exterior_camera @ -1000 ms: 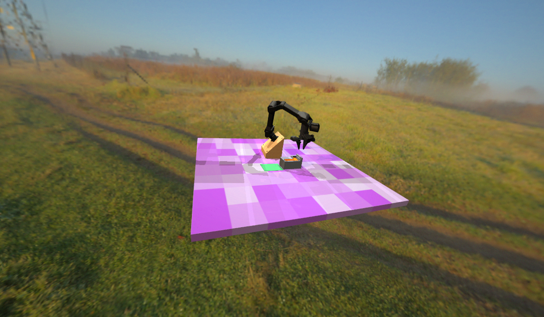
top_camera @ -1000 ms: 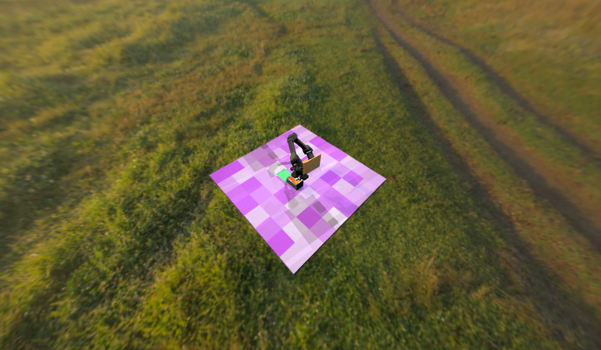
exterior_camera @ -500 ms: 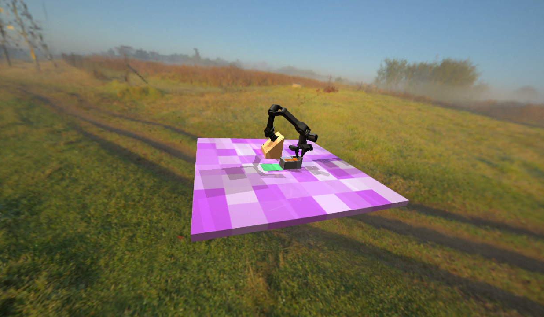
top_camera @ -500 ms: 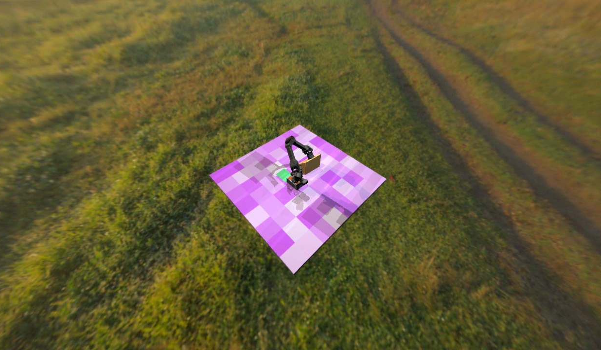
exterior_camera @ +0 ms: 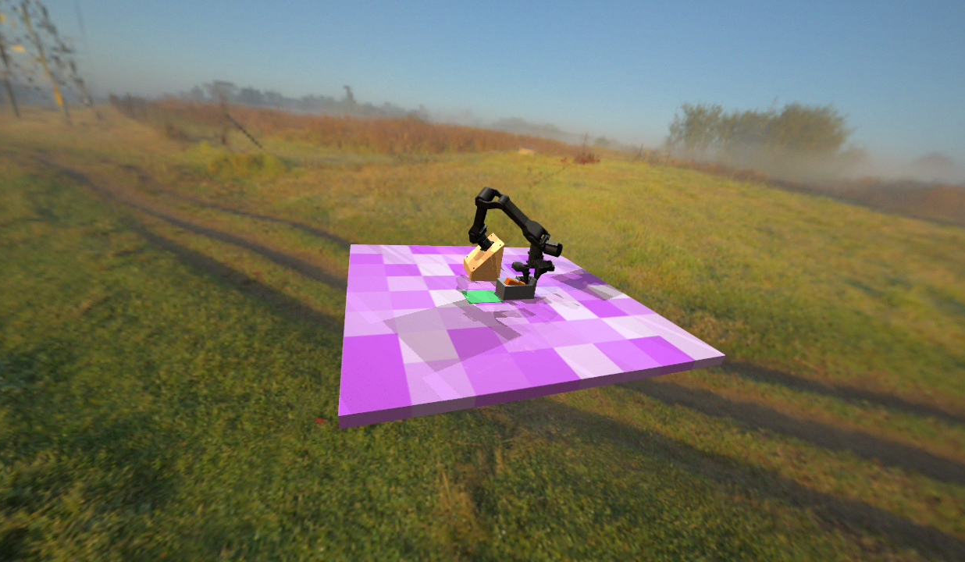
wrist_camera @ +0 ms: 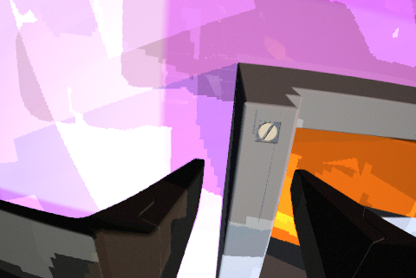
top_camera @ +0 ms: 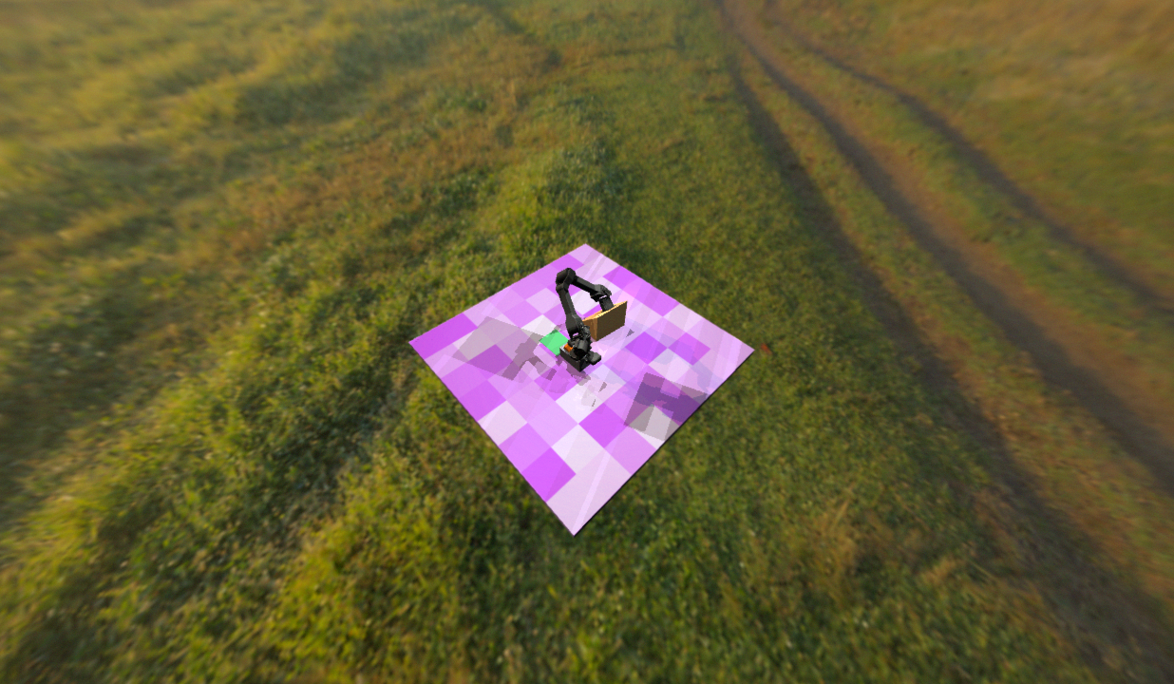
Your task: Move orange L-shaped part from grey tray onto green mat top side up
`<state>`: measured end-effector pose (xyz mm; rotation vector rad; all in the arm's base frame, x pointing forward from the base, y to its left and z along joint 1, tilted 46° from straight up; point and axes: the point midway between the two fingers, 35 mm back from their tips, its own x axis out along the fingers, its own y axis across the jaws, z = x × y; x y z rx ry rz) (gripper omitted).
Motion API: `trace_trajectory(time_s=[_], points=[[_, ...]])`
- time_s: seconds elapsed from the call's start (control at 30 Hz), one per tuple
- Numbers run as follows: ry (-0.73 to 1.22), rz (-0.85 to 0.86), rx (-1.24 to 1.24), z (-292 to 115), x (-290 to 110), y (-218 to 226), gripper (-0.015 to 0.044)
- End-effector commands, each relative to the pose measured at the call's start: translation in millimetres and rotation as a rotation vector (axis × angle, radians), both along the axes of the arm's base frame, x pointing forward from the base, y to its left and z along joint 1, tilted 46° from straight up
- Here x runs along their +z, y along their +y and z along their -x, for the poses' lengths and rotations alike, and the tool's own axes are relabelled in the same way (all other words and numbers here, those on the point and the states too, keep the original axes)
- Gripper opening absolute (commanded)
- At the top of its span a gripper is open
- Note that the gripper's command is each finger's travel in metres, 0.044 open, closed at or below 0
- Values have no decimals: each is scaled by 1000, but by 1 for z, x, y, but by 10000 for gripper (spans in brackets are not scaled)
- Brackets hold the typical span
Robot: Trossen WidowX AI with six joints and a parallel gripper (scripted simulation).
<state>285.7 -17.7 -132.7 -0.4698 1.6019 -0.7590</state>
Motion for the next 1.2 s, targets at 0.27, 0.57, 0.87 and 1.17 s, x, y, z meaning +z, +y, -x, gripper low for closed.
trace_trajectory(time_s=[0.27, 0.57, 0.87, 1.17], points=[[9, 7, 4, 5, -11, -13, 180], [9, 7, 4, 5, -11, -13, 180], [3, -1, 1, 5, -11, -10, 180], [6, 2, 2, 3, -10, -1, 180]])
